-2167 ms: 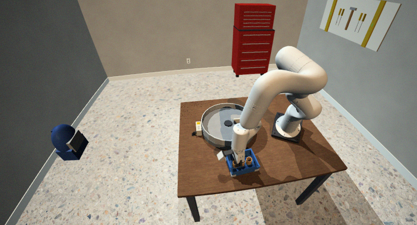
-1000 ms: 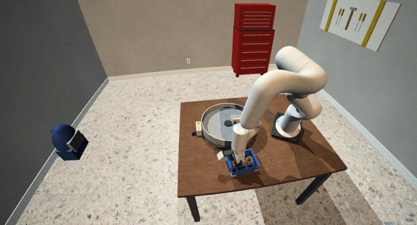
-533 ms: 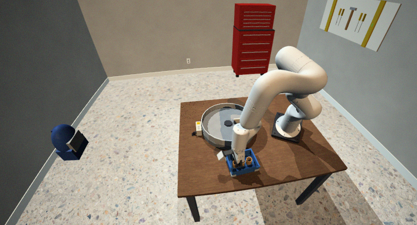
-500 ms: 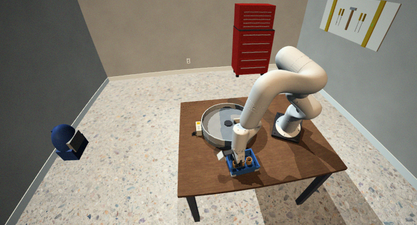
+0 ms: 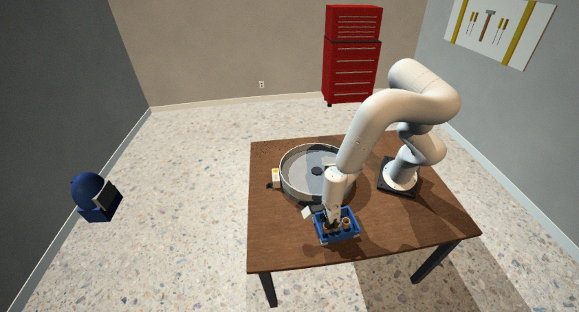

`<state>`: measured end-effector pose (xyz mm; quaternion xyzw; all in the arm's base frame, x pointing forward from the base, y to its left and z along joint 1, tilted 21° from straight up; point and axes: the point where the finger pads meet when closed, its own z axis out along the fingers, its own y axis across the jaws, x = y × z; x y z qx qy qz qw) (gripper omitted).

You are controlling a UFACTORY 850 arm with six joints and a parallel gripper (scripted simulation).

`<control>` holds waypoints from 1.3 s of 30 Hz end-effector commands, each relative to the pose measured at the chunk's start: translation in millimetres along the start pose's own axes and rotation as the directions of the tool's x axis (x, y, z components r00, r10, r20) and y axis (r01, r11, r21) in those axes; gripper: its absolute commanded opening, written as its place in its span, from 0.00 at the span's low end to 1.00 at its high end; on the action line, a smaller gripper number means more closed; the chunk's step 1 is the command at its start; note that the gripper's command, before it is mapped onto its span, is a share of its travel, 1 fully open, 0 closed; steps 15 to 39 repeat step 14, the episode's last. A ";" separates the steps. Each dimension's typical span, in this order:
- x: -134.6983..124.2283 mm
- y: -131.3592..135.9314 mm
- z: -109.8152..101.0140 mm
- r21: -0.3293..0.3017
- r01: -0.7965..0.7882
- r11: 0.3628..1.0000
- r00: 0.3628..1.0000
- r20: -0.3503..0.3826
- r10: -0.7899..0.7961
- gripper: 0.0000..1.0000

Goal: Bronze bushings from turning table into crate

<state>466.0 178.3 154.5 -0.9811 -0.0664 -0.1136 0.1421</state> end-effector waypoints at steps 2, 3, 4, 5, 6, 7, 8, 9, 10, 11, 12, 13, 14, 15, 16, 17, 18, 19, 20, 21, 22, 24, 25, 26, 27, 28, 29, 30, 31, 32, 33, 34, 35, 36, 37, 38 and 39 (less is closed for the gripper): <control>0.7 -0.4 -20.0 -0.002 -0.001 1.000 1.000 0.007 0.001 0.48; 0.7 -0.4 -24.7 -0.002 -0.001 1.000 1.000 0.007 0.001 0.48; 0.7 -0.4 -29.5 -0.002 -0.001 1.000 1.000 0.007 0.001 0.48; 0.8 -0.4 -34.3 -0.002 -0.001 1.000 1.000 0.007 0.001 0.48; 0.8 -0.4 -39.2 -0.002 -0.001 1.000 1.000 0.007 0.001 0.48; 0.8 -0.4 -44.0 -0.002 -0.001 1.000 1.000 0.007 0.001 0.48; 0.9 -0.4 -48.8 -0.002 -0.001 1.000 1.000 0.007 0.001 0.48; 0.9 -0.5 -53.4 -0.002 -0.001 1.000 1.000 0.007 0.001 0.48; 0.9 -0.5 -57.8 -0.002 -0.001 1.000 1.000 0.007 0.001 0.48; 0.9 -0.5 -57.8 -0.002 -0.001 1.000 1.000 0.007 0.001 0.48; 0.9 -0.5 -57.8 -0.002 -0.001 1.000 1.000 0.007 0.001 0.48; 0.9 -0.5 -57.8 -0.002 -0.001 1.000 1.000 0.007 0.001 0.48; 0.9 -0.5 -57.8 -0.002 -0.001 1.000 1.000 0.007 0.001 0.48; 0.9 -0.5 -57.8 -0.002 -0.001 1.000 1.000 0.007 0.001 0.48; 0.9 -0.5 -57.8 -0.002 -0.001 1.000 1.000 0.007 0.001 0.48; 0.9 -0.5 -57.8 -0.002 -0.001 1.000 1.000 0.007 0.001 0.48; 0.9 -0.5 -57.8 -0.002 -0.001 1.000 1.000 0.007 0.001 0.48; 0.9 -0.5 -57.8 -0.002 -0.001 1.000 1.000 0.007 0.001 0.48; 0.9 -0.5 -57.8 -0.002 -0.001 1.000 1.000 0.007 0.001 0.48; 0.9 -0.5 -57.8 -0.002 -0.001 1.000 1.000 0.007 0.001 0.48; 0.9 -0.5 -57.8 -0.002 -0.001 1.000 1.000 0.007 0.001 0.48; 0.9 -0.5 -57.8 -0.002 -0.001 1.000 1.000 0.007 0.001 0.48; 0.9 -0.5 -57.8 -0.002 -0.001 1.000 1.000 0.007 0.001 0.48; 0.9 -0.5 -57.8 -0.002 -0.001 1.000 1.000 0.007 0.001 0.48; 0.9 -0.5 -57.8 -0.002 -0.001 1.000 1.000 0.007 0.001 0.48; 0.9 -0.5 -57.8 -0.002 -0.001 1.000 1.000 0.007 0.001 0.48; 0.9 -0.5 -57.8 -0.002 -0.001 1.000 1.000 0.007 0.001 0.48; 0.9 -0.5 -57.8 -0.002 -0.001 1.000 1.000 0.007 0.001 0.48; 0.9 -0.5 -57.8 -0.002 -0.001 1.000 1.000 0.007 0.001 0.48; 0.9 -0.5 -57.8 -0.002 -0.001 1.000 1.000 0.007 0.001 0.48; 0.9 -0.5 -57.8 -0.002 -0.001 1.000 1.000 0.007 0.001 0.48; 0.9 -0.5 -57.8 -0.002 -0.001 1.000 1.000 0.007 0.001 0.48; 0.9 -0.5 -57.8 -0.002 -0.001 1.000 1.000 0.007 0.001 0.48; 0.9 -0.5 -57.8 -0.002 -0.001 1.000 1.000 0.007 0.001 0.48; 0.9 -0.5 -57.8 -0.002 -0.001 1.000 1.000 0.007 0.001 0.48; 0.9 -0.5 -57.8 -0.002 -0.001 1.000 1.000 0.007 0.001 0.48; 0.9 -0.5 -57.8 -0.002 -0.001 1.000 1.000 0.007 0.001 0.48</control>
